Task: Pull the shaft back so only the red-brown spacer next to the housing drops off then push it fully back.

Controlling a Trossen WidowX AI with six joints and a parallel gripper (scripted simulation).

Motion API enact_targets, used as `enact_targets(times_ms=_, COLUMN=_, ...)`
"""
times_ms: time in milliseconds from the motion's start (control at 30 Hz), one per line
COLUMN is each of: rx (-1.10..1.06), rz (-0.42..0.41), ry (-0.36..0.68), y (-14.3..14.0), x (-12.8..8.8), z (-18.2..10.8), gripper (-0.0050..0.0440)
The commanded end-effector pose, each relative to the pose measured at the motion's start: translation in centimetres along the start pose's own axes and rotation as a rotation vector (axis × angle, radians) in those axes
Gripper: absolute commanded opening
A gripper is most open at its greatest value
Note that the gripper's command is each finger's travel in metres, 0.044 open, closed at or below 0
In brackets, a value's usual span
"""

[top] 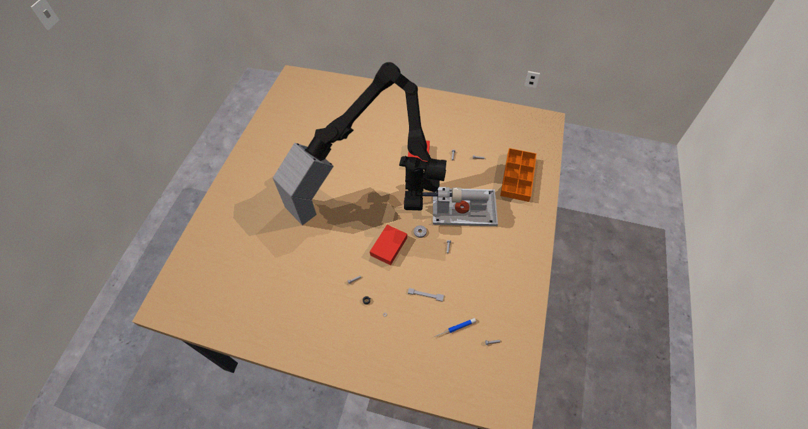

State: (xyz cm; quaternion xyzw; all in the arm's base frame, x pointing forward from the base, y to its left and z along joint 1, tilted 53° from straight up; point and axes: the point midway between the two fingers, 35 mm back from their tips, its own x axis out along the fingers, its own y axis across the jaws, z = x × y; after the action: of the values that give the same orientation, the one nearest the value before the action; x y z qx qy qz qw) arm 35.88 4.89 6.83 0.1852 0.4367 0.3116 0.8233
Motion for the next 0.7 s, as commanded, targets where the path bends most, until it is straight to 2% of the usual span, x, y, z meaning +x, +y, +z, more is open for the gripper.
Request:
enact_targets(times_ms=0, rx=0.0, rz=-0.001, ry=-0.004, y=-0.04, x=-0.04, z=0.23, gripper=0.0)
enact_targets(times_ms=667, rx=0.0, rz=-0.001, ry=-0.004, y=-0.02, x=-0.04, z=0.84, gripper=0.0)
